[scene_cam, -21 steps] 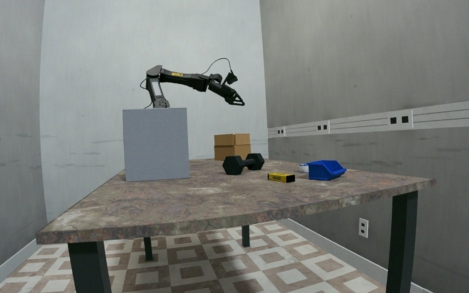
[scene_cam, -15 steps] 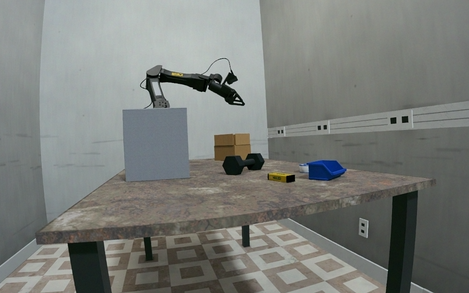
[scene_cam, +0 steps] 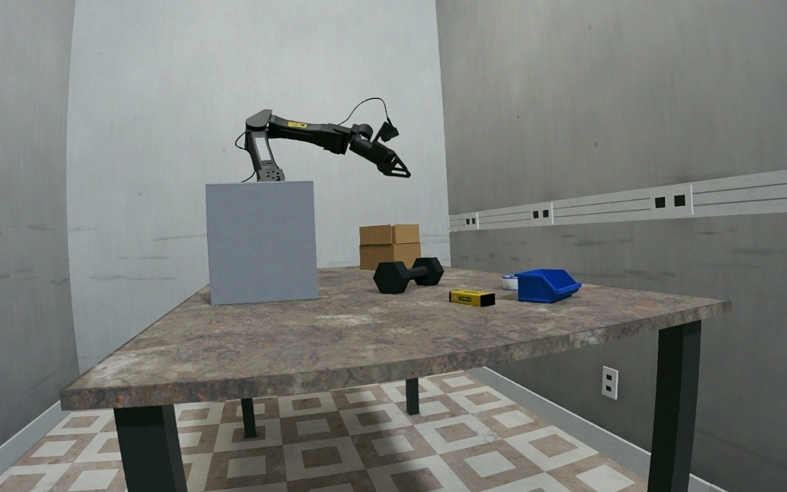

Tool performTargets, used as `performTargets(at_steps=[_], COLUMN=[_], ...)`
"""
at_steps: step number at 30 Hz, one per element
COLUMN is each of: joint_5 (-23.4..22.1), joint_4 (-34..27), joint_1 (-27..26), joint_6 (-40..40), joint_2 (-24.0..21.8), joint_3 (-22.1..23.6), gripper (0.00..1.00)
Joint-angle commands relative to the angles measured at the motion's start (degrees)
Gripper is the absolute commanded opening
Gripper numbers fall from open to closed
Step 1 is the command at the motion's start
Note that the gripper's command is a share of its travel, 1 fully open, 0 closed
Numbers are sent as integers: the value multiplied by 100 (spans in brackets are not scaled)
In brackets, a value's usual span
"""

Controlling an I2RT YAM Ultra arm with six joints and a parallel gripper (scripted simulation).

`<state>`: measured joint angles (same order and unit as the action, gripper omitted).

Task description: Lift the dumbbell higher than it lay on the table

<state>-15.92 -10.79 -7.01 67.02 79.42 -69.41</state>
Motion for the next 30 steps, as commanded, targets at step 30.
performTargets(at_steps=[30], joint_5=[-957], joint_4=[-1163], joint_1=[-897], joint_6=[-4429], joint_2=[1874], joint_3=[-177], gripper=[100])
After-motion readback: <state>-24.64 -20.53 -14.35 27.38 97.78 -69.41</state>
